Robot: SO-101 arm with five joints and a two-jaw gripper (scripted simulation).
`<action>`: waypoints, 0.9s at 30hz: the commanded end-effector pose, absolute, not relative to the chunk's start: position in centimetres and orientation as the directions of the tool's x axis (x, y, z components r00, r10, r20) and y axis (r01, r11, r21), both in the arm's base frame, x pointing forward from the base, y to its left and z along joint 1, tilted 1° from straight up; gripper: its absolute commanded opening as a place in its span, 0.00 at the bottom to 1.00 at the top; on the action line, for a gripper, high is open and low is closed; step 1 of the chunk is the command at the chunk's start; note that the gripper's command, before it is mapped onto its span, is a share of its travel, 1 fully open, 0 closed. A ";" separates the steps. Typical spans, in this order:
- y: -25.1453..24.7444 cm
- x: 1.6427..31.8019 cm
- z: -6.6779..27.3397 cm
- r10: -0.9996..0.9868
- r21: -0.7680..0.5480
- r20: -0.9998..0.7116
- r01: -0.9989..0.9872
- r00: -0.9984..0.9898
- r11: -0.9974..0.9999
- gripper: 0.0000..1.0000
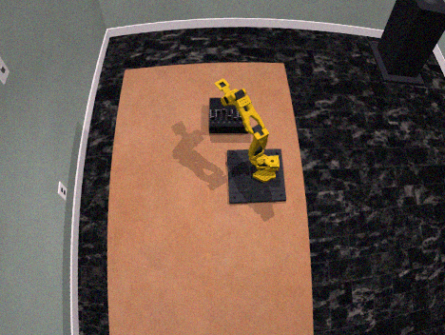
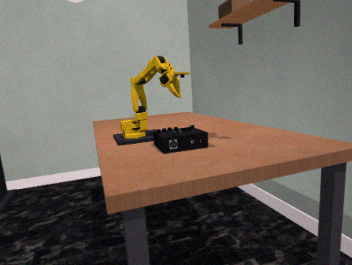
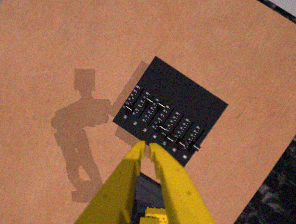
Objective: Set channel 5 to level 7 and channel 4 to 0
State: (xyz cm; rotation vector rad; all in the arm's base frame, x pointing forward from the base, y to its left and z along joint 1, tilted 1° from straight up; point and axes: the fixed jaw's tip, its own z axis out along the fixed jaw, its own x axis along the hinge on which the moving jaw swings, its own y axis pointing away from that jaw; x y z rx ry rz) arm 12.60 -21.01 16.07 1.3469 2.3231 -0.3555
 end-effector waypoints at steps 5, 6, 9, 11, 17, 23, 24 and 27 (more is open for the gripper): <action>-20.2 9.0 17.7 0.840 0.090 -0.520 0.968 -0.154 0.233 0.00; -20.0 8.6 17.9 0.846 0.103 -0.520 0.974 -0.119 0.200 0.00; -19.7 7.7 18.2 0.855 0.131 -0.518 0.984 -0.039 0.125 0.00; -19.6 7.3 18.3 0.856 0.143 -0.516 0.985 -0.006 0.093 0.00; -19.4 7.0 18.3 0.857 0.152 -0.515 0.986 0.022 0.067 0.00; -19.5 7.1 18.2 0.858 0.152 -0.513 0.986 0.021 0.066 0.00; -19.5 7.1 18.2 0.859 0.152 -0.511 0.986 0.021 0.066 0.00; -19.7 7.2 17.7 0.865 0.151 -0.502 0.986 0.020 0.065 0.00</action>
